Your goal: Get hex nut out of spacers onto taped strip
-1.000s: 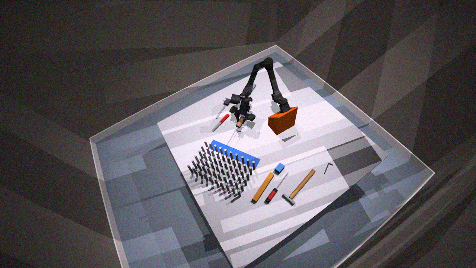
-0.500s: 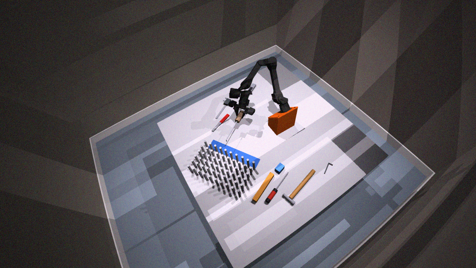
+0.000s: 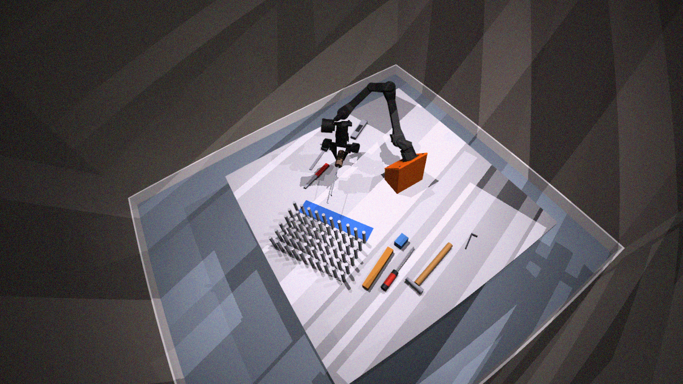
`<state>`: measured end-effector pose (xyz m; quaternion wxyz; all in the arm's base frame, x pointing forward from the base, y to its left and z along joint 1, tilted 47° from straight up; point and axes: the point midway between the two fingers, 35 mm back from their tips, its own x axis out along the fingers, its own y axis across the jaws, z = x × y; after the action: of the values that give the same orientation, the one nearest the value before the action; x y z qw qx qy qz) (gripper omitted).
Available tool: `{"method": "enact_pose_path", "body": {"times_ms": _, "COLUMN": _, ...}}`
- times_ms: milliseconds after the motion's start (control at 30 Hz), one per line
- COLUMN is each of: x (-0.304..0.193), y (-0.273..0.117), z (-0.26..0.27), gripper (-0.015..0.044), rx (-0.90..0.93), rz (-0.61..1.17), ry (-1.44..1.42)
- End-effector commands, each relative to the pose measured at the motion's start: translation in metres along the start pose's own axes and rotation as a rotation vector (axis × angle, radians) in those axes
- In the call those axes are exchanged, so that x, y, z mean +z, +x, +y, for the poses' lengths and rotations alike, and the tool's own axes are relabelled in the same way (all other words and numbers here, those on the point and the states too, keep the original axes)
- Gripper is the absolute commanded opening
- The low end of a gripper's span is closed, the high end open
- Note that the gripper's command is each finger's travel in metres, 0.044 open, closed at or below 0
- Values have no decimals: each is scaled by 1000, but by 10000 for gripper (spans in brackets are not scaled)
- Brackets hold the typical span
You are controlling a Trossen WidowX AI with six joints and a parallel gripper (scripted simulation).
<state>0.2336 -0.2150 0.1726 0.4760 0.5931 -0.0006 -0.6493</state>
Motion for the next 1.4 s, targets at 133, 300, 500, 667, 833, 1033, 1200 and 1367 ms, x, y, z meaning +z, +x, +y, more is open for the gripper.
{"method": "enact_pose_path", "body": {"times_ms": 133, "x": 35, "y": -12, "z": 17, "gripper": 0, "rx": -45, "rz": 13, "ry": -111}}
{"method": "enact_pose_path", "body": {"times_ms": 300, "x": 59, "y": -21, "z": 23, "gripper": 0, "rx": -76, "rz": 22, "ry": -181}}
{"method": "enact_pose_path", "body": {"times_ms": 500, "x": 88, "y": -34, "z": 27, "gripper": 0, "rx": -107, "rz": 39, "ry": -263}}
{"method": "enact_pose_path", "body": {"times_ms": 667, "x": 111, "y": -47, "z": 29, "gripper": 0, "rx": -127, "rz": 57, "ry": -329}}
{"method": "enact_pose_path", "body": {"times_ms": 833, "x": 133, "y": -61, "z": 28, "gripper": 0, "rx": -142, "rz": 76, "ry": -394}}
{"method": "enact_pose_path", "body": {"times_ms": 1033, "x": 157, "y": -80, "z": 25, "gripper": 0, "rx": -153, "rz": 100, "ry": -470}}
{"method": "enact_pose_path", "body": {"times_ms": 1200, "x": 176, "y": -98, "z": 20, "gripper": 0, "rx": -157, "rz": 121, "ry": -532}}
{"method": "enact_pose_path", "body": {"times_ms": 1367, "x": 180, "y": -103, "z": 18, "gripper": 0, "rx": -157, "rz": 127, "ry": -550}}
